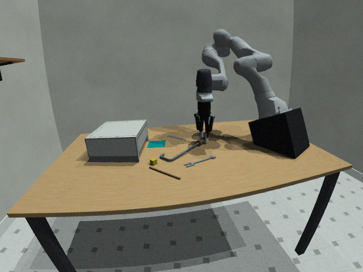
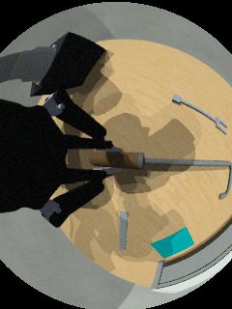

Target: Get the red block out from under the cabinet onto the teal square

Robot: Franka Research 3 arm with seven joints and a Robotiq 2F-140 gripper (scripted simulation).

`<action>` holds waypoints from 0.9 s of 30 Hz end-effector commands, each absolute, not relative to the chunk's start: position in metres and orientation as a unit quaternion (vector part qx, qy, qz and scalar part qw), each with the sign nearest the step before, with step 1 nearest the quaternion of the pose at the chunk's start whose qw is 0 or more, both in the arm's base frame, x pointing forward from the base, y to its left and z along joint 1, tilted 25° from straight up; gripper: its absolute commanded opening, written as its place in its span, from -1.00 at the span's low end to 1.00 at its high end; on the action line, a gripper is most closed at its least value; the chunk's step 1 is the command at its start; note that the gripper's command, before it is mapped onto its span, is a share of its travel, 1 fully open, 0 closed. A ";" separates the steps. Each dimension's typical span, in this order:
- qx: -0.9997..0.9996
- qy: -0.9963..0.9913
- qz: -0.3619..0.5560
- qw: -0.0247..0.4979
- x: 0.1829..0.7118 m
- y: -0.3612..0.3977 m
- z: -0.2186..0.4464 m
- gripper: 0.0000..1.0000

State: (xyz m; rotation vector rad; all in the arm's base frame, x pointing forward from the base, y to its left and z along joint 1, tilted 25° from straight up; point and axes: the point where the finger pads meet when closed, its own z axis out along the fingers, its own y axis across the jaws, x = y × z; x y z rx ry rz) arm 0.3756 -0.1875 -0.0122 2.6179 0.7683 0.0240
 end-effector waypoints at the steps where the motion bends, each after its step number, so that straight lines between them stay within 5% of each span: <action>1: 0.955 0.206 0.020 0.212 0.378 -0.184 -0.014 -1.00; 27: 0.977 -0.011 0.067 0.203 0.416 -0.126 -0.035 -1.00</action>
